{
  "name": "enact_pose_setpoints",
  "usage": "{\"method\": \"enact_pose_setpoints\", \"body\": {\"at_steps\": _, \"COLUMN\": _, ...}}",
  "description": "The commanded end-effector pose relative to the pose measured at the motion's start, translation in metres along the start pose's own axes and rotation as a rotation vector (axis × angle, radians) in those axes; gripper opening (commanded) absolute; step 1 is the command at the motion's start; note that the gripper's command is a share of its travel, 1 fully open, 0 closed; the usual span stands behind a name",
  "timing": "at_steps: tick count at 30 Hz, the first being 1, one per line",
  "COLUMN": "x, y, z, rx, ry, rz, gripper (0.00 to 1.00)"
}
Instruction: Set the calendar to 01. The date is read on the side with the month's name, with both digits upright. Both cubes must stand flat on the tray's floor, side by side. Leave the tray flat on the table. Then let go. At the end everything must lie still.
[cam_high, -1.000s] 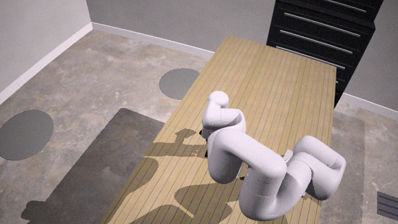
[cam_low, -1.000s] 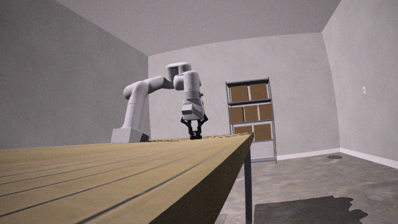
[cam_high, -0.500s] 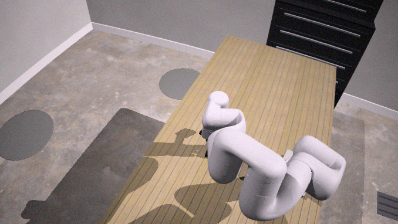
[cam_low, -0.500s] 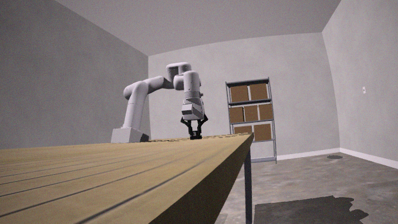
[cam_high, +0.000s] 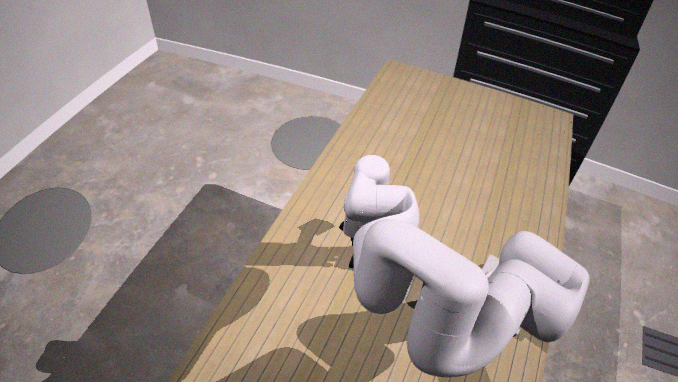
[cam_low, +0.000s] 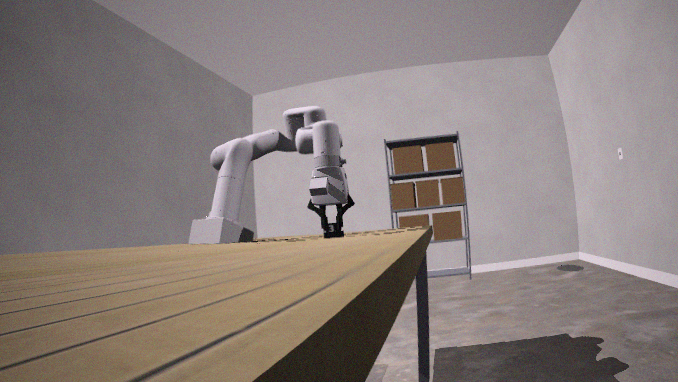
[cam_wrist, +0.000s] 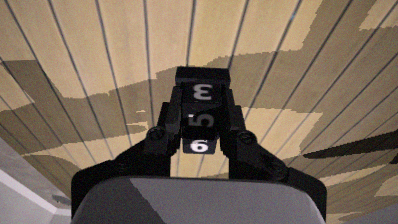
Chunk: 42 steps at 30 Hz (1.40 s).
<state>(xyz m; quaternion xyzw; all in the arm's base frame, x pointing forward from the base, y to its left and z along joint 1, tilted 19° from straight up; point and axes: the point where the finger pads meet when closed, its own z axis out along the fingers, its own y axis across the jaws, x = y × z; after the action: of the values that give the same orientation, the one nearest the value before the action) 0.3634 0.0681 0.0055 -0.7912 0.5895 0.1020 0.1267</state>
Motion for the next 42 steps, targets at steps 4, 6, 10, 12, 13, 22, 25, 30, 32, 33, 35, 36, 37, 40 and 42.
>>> {"method": "enact_pose_setpoints", "body": {"at_steps": 4, "x": 0.0005, "y": -0.0009, "z": -0.0012, "rx": 0.003, "ry": 0.001, "rz": 0.001, "gripper": 0.27}}
{"method": "enact_pose_setpoints", "body": {"at_steps": 6, "x": 0.0005, "y": -0.0009, "z": -0.0012, "rx": 0.003, "ry": 0.001, "rz": 0.001, "gripper": 0.27}}
{"method": "enact_pose_setpoints", "body": {"at_steps": 10, "x": 0.0005, "y": -0.0009, "z": -0.0012, "rx": 0.003, "ry": 0.001, "rz": 0.001, "gripper": 0.27}}
{"method": "enact_pose_setpoints", "body": {"at_steps": 12, "x": 0.0005, "y": -0.0009, "z": -0.0012, "rx": 0.003, "ry": 0.001, "rz": 0.001, "gripper": 0.27}}
{"method": "enact_pose_setpoints", "body": {"at_steps": 13, "x": 0.0005, "y": -0.0009, "z": -0.0012, "rx": 0.003, "ry": 0.001, "rz": 0.001, "gripper": 0.27}}
{"method": "enact_pose_setpoints", "body": {"at_steps": 22, "x": 0.0005, "y": -0.0009, "z": -0.0012, "rx": 0.003, "ry": 0.001, "rz": 0.001, "gripper": 0.27}}
{"method": "enact_pose_setpoints", "body": {"at_steps": 25, "x": 0.0005, "y": -0.0009, "z": -0.0012, "rx": 0.003, "ry": 0.001, "rz": 0.001, "gripper": 0.27}}
{"method": "enact_pose_setpoints", "body": {"at_steps": 30, "x": 0.0005, "y": -0.0009, "z": -0.0012, "rx": 0.003, "ry": 0.001, "rz": 0.001, "gripper": 0.27}}
{"method": "enact_pose_setpoints", "body": {"at_steps": 32, "x": 0.0005, "y": -0.0009, "z": -0.0012, "rx": 0.003, "ry": 0.001, "rz": 0.001, "gripper": 0.27}}
{"method": "enact_pose_setpoints", "body": {"at_steps": 33, "x": 0.0005, "y": -0.0009, "z": -0.0012, "rx": 0.003, "ry": 0.001, "rz": 0.001, "gripper": 0.27}}
{"method": "enact_pose_setpoints", "body": {"at_steps": 35, "x": 0.0005, "y": -0.0009, "z": -0.0012, "rx": 0.003, "ry": 0.001, "rz": 0.001, "gripper": 0.31}}
{"method": "enact_pose_setpoints", "body": {"at_steps": 36, "x": 0.0005, "y": -0.0009, "z": -0.0012, "rx": 0.003, "ry": 0.001, "rz": 0.001, "gripper": 0.31}}
{"method": "enact_pose_setpoints", "body": {"at_steps": 37, "x": 0.0005, "y": -0.0009, "z": -0.0012, "rx": 0.003, "ry": 0.001, "rz": 0.001, "gripper": 0.35}}
{"method": "enact_pose_setpoints", "body": {"at_steps": 40, "x": 0.0005, "y": -0.0009, "z": -0.0012, "rx": 0.003, "ry": 0.001, "rz": 0.001, "gripper": 0.39}}
{"method": "enact_pose_setpoints", "body": {"at_steps": 42, "x": 0.0005, "y": -0.0009, "z": -0.0012, "rx": 0.003, "ry": 0.001, "rz": 0.001, "gripper": 0.39}}
